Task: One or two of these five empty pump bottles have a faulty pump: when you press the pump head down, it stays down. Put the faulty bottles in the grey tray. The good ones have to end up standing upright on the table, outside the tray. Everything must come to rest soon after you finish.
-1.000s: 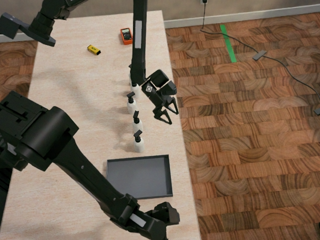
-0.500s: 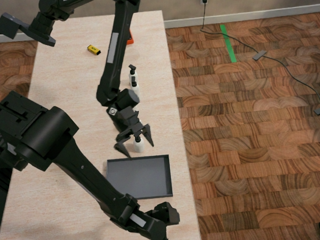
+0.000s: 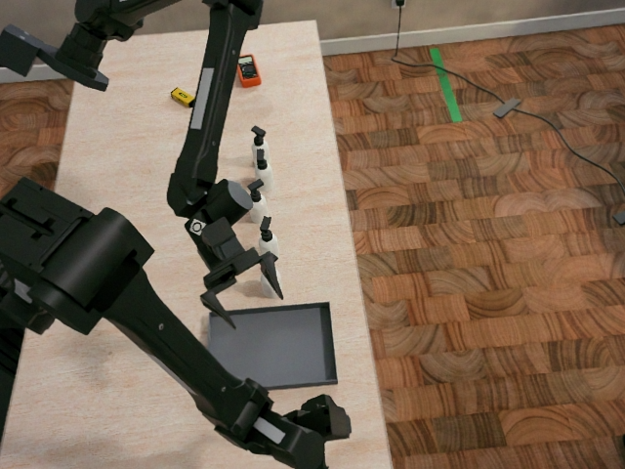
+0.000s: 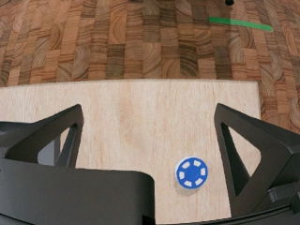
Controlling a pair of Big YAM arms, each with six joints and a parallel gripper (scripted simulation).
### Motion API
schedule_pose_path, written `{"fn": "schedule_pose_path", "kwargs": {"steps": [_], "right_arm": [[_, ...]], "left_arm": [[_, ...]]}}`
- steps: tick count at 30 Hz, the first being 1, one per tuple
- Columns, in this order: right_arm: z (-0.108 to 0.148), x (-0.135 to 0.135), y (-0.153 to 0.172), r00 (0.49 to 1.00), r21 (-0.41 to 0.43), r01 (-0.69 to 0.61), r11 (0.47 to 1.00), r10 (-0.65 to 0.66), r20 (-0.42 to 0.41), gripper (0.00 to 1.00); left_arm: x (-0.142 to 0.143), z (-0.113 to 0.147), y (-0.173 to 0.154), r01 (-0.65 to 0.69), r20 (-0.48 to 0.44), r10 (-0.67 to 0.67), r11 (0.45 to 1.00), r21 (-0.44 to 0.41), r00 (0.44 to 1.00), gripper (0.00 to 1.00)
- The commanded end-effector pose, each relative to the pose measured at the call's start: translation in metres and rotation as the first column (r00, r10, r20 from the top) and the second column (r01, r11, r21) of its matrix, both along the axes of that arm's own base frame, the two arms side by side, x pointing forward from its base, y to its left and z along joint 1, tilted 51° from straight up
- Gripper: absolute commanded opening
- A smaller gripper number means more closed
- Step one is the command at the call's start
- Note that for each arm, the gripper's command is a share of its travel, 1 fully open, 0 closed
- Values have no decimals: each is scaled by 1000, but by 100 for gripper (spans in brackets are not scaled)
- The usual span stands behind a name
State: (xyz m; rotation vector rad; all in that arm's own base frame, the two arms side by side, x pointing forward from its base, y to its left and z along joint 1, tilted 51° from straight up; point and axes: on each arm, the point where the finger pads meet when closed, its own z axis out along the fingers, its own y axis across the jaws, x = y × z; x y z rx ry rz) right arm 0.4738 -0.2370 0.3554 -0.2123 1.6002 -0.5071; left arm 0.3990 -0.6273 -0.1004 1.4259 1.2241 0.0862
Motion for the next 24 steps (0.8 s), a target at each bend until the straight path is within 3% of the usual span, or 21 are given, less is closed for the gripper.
{"fn": "schedule_pose_path", "kwargs": {"steps": [1,4,9,15,18,24], "right_arm": [[12,0,-2,1000,-18,2,1000,-2,24,100],[12,0,-2,1000,-18,2,1000,-2,24,100],[12,0,-2,1000,-18,2,1000,-2,24,100],[12,0,-2,1000,-18,2,1000,-2,24,100],[12,0,-2,1000,-18,2,1000,-2,24,100],[12,0,-2,1000,-18,2,1000,-2,24,100]], "left_arm": [[-15,20,-27,30,14,-30,999,-46,999,89],[20,29,-1,-65,-62,60,995,-77,996,55],[35,36,62,-280,-261,256,958,-56,931,0],[43,52,141,-520,-406,473,854,-5,782,0],[33,57,141,-540,-431,485,841,-7,761,0],[32,75,256,-781,-497,702,620,75,510,0]]}}
